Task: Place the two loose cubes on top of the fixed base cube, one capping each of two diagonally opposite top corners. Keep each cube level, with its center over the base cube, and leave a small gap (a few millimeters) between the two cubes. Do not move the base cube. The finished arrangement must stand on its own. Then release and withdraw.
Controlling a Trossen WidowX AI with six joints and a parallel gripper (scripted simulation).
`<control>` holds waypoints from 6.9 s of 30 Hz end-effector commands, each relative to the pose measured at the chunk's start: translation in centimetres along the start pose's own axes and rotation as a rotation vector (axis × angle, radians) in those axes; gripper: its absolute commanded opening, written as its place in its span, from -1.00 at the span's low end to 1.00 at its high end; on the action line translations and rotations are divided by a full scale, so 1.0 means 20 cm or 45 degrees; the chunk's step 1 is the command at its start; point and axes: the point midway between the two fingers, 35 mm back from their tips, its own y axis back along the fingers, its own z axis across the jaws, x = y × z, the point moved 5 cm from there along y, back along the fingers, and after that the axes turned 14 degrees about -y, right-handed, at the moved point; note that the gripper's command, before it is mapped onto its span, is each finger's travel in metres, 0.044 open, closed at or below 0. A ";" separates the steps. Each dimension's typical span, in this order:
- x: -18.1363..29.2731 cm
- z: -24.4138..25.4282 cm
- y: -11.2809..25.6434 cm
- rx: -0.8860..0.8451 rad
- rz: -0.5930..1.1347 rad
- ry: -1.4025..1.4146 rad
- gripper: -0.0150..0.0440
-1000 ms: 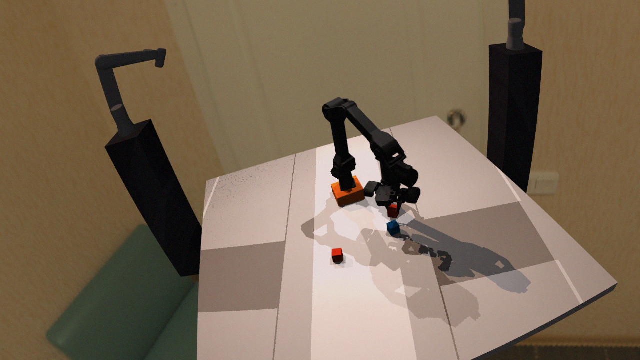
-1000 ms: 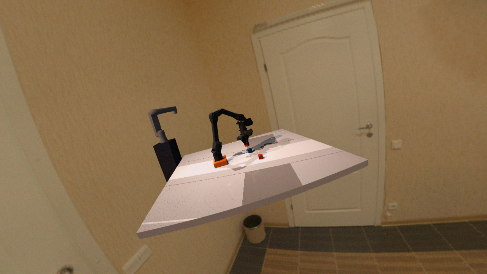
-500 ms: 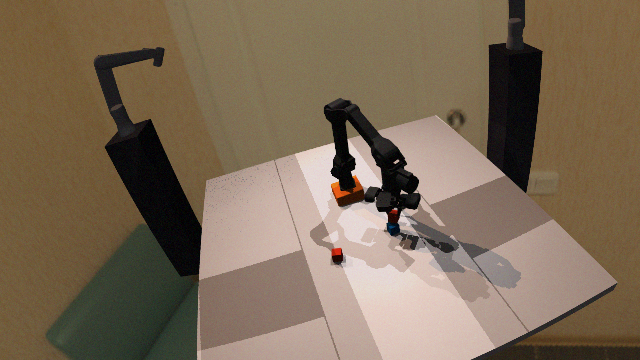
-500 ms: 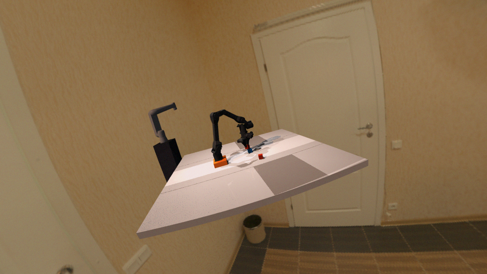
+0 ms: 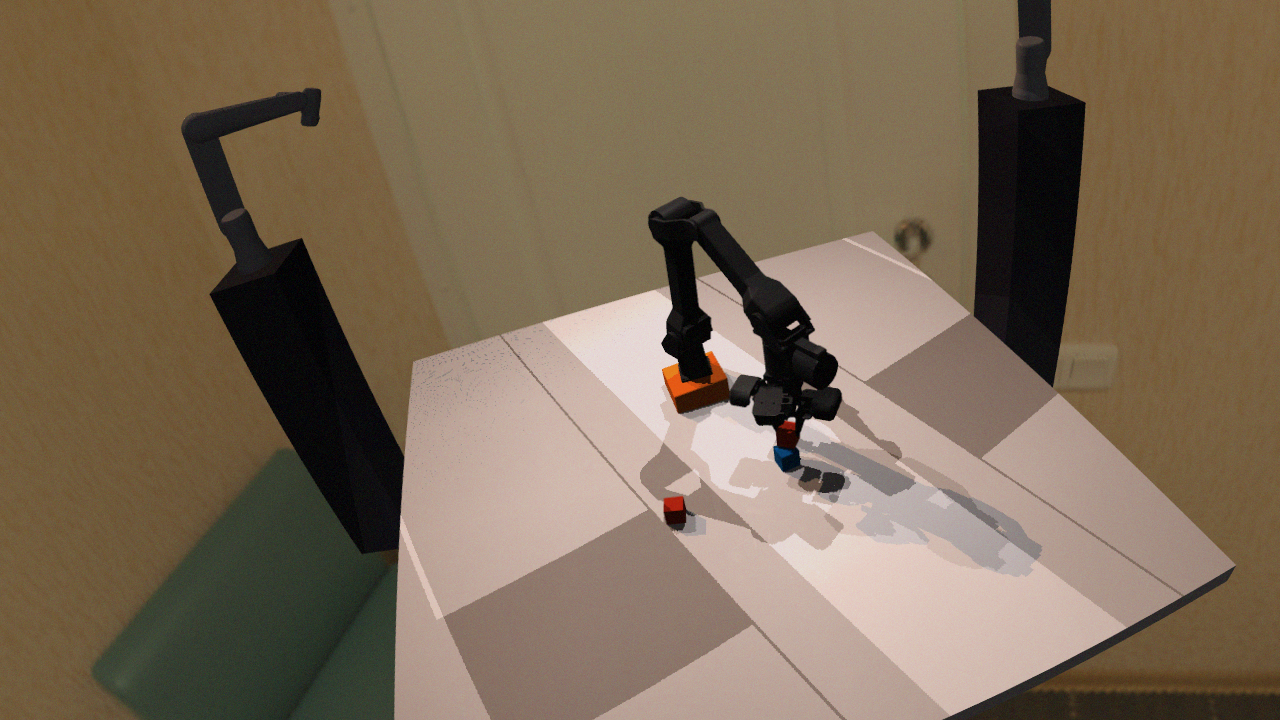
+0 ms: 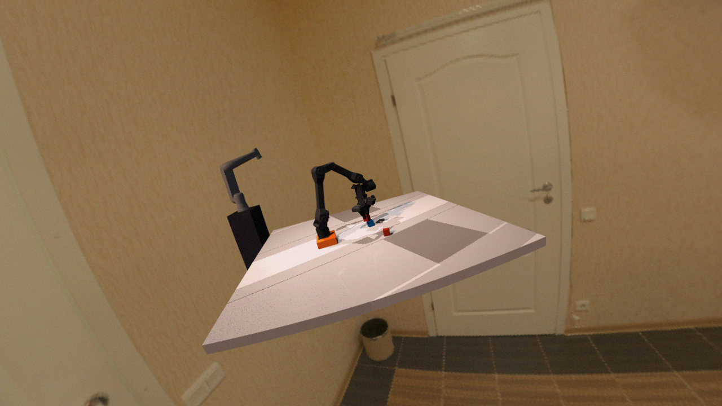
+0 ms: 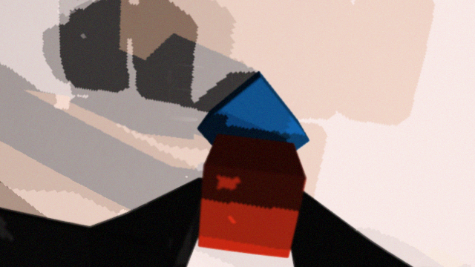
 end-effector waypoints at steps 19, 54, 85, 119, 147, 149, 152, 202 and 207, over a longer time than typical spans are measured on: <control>0.00 0.00 0.05 0.000 0.000 0.000 0.20; -0.90 -0.27 0.33 -0.002 -0.028 0.442 0.41; -1.12 -0.45 -0.01 0.014 -0.022 0.556 0.41; -1.12 -0.45 -0.16 0.014 -0.022 0.556 -0.14; -1.12 -0.43 0.28 0.013 -0.023 0.556 -0.14; -1.12 -0.43 0.31 0.013 -0.022 0.556 -0.14; -1.11 -0.44 0.36 0.013 -0.022 0.556 -0.14; -0.51 -0.04 0.34 -0.006 -0.006 0.182 -0.14; -0.43 -0.01 0.33 -0.007 -0.004 0.141 -0.14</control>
